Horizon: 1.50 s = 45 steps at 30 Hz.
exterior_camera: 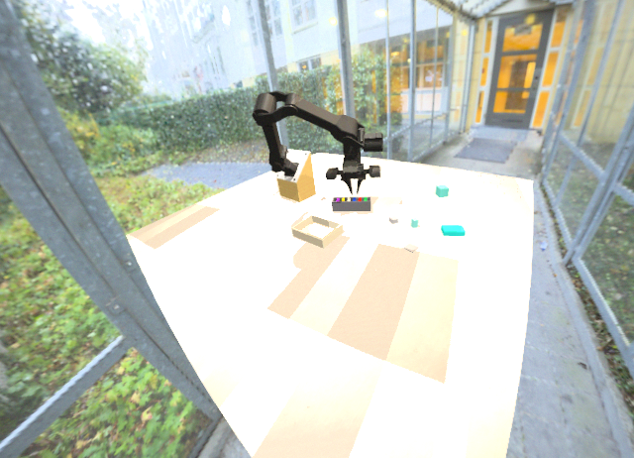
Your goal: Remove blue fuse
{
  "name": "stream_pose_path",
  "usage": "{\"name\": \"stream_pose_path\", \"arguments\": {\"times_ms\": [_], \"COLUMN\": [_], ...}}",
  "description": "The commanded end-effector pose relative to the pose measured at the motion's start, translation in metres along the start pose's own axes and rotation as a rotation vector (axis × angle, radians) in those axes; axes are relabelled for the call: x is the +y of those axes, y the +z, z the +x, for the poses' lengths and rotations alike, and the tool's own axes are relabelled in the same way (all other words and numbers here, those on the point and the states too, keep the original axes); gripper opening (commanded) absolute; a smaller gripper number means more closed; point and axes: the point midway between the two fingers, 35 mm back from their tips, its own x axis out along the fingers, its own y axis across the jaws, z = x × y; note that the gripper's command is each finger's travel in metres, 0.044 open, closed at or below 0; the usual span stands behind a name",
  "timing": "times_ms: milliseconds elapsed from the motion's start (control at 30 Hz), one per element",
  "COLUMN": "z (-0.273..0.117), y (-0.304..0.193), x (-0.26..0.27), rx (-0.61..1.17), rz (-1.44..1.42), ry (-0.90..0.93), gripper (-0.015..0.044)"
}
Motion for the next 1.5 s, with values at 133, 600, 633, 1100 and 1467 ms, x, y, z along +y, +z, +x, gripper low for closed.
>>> {"name": "stream_pose_path", "arguments": {"times_ms": [133,600,633,1100,1467], "z": [0.01,0.016,0.016,0.024,0.026], "y": [-0.001,-0.002,-0.002,-0.002,-0.002], "x": [-0.003,-0.003,-0.003,-0.003,-0.003], "rx": [-0.003,-0.003,-0.003,-0.004,-0.004], "rz": [-0.007,-0.007,-0.007,-0.007,-0.007], "ry": [-0.009,-0.009,-0.009,-0.009,-0.01], "gripper": [0.0074,0.0074,0.0074,0.0074,0.0074]}}
